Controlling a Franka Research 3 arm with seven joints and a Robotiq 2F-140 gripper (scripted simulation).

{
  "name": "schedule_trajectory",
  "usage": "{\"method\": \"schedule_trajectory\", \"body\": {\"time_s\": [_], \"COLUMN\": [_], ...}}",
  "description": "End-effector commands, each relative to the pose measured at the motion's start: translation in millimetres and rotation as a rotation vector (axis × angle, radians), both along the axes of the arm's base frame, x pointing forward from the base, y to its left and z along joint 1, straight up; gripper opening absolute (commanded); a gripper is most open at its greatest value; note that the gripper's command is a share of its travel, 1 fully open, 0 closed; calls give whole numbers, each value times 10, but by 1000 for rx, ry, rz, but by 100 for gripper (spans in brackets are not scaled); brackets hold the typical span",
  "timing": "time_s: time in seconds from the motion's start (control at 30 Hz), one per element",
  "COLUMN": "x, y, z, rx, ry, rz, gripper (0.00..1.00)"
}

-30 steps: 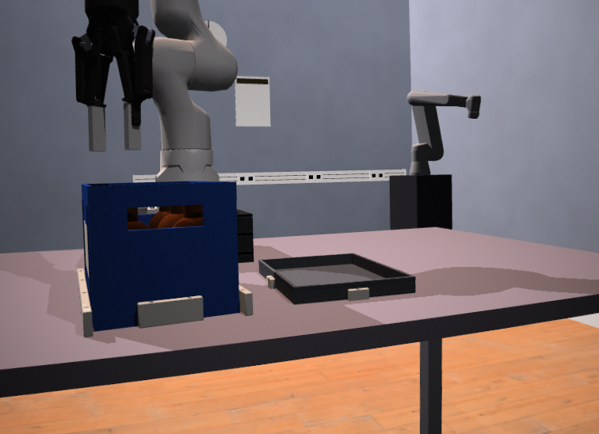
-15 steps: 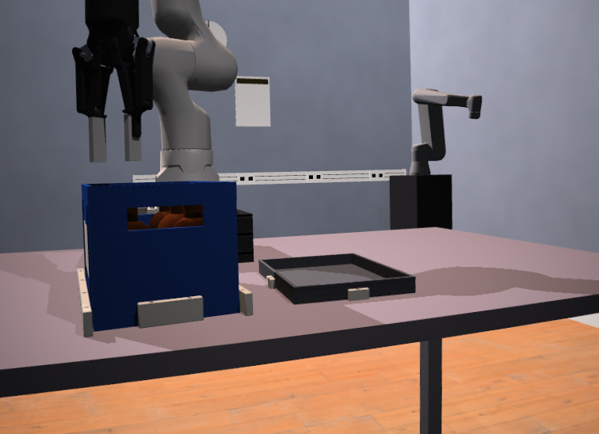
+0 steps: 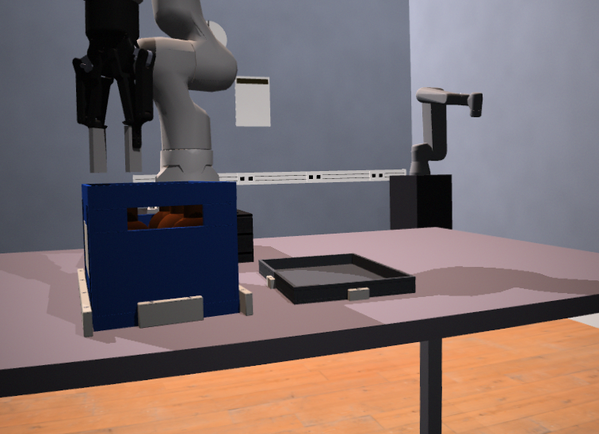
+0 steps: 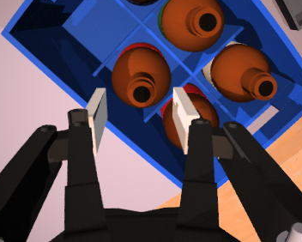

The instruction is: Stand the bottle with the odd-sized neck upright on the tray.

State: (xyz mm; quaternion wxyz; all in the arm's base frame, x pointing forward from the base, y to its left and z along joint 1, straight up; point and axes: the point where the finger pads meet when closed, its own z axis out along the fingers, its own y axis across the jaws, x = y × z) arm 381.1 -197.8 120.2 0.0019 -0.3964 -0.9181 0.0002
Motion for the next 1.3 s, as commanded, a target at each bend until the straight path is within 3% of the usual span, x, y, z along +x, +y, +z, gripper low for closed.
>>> {"method": "schedule_trajectory", "body": {"time_s": [0.0, 1.27], "x": [20, 21], "y": [1, 1], "z": [-36, -83], "rx": [2, 2], "ry": [-8, -8], "rz": [6, 6], "gripper": [44, 44]}}
